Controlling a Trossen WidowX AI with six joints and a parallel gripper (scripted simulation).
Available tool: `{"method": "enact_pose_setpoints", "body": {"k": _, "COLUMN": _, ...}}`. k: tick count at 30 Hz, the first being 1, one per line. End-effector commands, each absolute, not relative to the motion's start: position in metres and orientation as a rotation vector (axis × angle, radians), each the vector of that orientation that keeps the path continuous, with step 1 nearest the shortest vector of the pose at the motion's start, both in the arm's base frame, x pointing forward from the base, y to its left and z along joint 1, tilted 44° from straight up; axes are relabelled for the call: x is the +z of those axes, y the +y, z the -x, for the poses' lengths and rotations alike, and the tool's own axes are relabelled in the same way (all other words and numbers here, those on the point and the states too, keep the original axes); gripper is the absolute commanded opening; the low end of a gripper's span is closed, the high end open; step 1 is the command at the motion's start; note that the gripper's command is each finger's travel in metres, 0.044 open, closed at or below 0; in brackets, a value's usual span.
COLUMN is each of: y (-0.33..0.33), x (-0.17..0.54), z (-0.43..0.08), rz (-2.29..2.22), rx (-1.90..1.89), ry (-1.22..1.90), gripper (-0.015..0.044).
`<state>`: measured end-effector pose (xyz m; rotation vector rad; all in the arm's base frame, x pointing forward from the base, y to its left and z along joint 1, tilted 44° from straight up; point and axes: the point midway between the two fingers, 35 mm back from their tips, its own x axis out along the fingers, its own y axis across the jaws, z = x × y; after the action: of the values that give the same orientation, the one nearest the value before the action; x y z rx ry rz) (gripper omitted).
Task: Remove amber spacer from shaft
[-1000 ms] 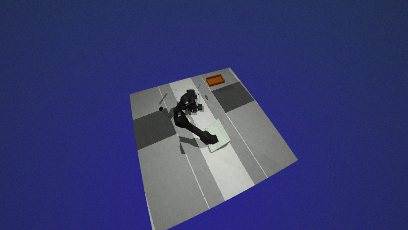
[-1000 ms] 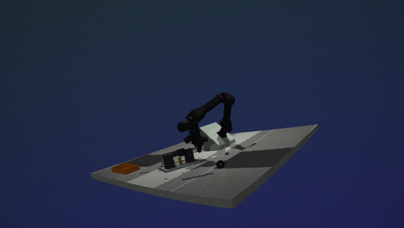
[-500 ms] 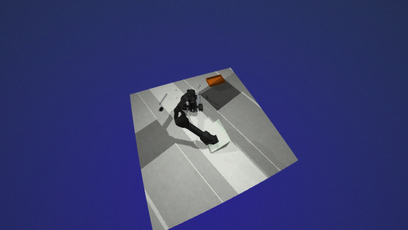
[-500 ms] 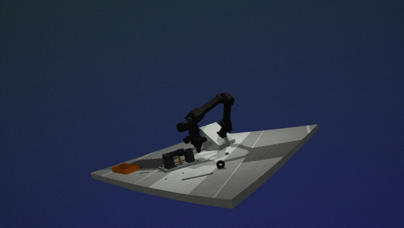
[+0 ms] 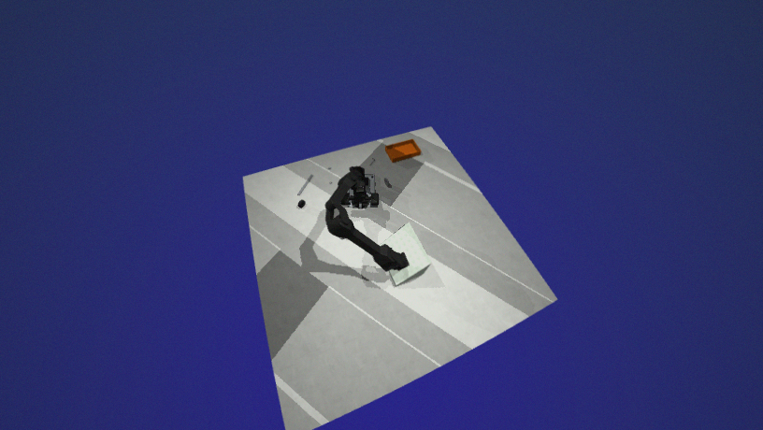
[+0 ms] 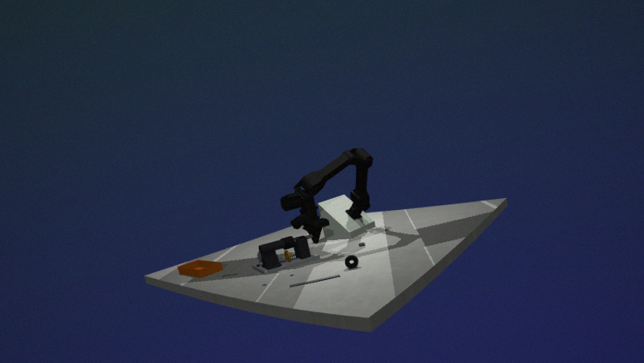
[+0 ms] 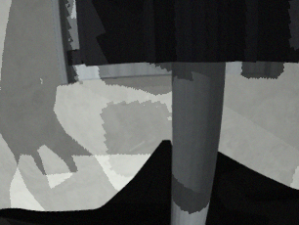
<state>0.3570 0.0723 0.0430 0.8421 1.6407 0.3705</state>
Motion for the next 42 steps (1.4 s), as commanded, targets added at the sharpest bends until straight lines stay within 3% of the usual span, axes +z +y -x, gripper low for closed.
{"method": "enact_pose_setpoints", "body": {"k": 1, "y": 0.0708, "x": 0.0426, "z": -0.3604, "rz": -0.838, "rx": 0.370, "ry": 1.636, "gripper": 0.0000}}
{"method": "enact_pose_setpoints", "body": {"k": 42, "y": 0.0705, "x": 0.0426, "z": -0.3609, "rz": -0.838, "rx": 0.370, "ry": 1.636, "gripper": 0.0000}}
